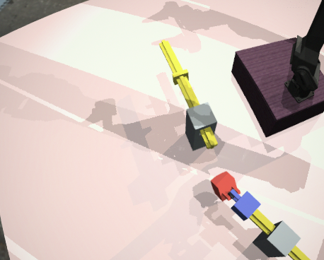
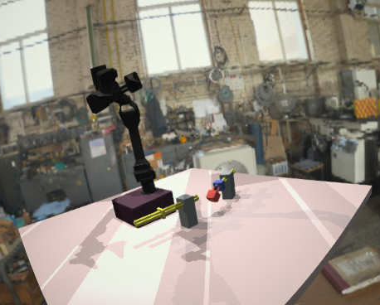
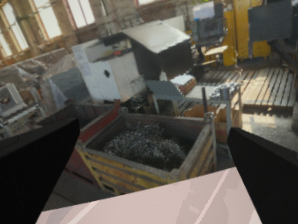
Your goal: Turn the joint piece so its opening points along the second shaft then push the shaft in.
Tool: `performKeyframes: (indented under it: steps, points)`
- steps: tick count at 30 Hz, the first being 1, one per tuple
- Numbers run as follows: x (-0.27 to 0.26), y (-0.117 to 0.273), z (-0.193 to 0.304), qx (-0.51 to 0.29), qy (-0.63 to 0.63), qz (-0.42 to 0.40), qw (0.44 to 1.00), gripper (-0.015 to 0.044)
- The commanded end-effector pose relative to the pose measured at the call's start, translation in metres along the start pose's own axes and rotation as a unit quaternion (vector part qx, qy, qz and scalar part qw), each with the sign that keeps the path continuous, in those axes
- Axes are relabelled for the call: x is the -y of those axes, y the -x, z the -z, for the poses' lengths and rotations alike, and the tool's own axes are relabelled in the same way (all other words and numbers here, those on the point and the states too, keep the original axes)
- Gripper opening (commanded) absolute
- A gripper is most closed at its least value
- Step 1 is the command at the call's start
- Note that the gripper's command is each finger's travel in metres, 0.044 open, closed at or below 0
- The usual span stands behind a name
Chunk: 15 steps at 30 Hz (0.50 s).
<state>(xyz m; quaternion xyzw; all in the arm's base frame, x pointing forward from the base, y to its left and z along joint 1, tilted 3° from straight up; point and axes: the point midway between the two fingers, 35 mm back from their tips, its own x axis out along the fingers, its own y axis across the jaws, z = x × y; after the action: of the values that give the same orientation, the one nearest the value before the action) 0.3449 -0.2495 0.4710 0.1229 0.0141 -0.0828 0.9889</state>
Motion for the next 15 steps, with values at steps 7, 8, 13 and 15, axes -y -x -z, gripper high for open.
performKeyframes:
  steps: [7,8,13,15]
  points:
    - [-0.031,-0.048,0.096,-0.132,-0.079,-0.002,0.988,0.044]
    - [-0.035,-0.051,0.105,-0.145,-0.084,-0.002,0.986,0.044]
    - [-0.058,-0.062,0.152,-0.213,-0.102,0.0,0.972,0.044]
    - [-0.068,-0.065,0.171,-0.241,-0.106,0.002,0.965,0.044]
